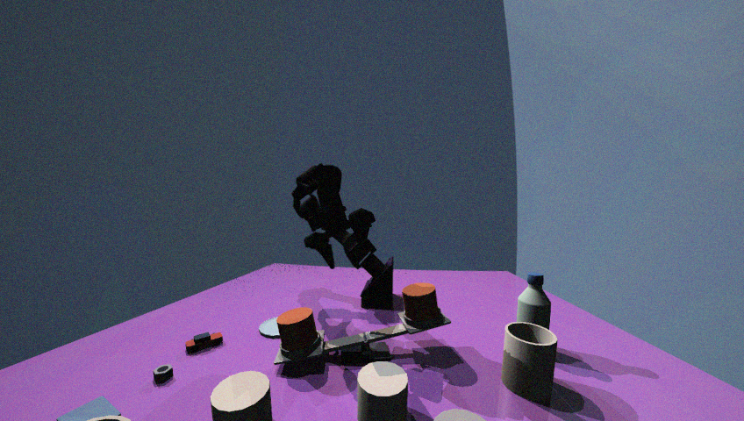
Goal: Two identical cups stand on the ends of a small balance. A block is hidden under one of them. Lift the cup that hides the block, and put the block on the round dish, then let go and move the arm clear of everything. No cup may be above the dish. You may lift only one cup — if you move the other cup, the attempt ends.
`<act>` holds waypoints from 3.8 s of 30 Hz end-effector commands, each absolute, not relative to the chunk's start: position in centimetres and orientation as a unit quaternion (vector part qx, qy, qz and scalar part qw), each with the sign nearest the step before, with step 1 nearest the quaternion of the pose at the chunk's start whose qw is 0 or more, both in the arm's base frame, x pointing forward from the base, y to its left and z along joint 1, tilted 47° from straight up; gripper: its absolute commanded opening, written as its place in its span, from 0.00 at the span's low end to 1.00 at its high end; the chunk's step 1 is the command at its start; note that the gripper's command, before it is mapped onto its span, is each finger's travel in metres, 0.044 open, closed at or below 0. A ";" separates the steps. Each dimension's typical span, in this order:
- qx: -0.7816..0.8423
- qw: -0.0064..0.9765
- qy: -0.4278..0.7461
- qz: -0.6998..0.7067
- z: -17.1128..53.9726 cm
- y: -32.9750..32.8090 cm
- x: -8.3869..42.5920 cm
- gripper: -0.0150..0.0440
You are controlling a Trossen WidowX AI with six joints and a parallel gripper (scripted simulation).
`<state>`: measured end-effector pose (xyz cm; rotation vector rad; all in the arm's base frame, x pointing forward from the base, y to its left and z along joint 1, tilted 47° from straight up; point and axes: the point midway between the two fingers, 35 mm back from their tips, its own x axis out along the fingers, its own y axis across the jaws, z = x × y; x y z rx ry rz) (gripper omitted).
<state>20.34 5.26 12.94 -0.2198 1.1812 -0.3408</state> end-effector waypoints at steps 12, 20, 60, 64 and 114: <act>-0.330 0.824 0.457 -0.054 13.2 9.0 17.7 1.00; -0.427 0.820 0.381 0.002 13.8 10.9 16.4 1.00; -0.163 0.841 0.449 -0.253 15.0 8.3 23.7 1.00; -0.125 0.835 0.450 -0.292 15.1 7.5 24.9 1.00; 0.153 0.722 0.347 -0.578 12.8 -3.4 33.2 1.00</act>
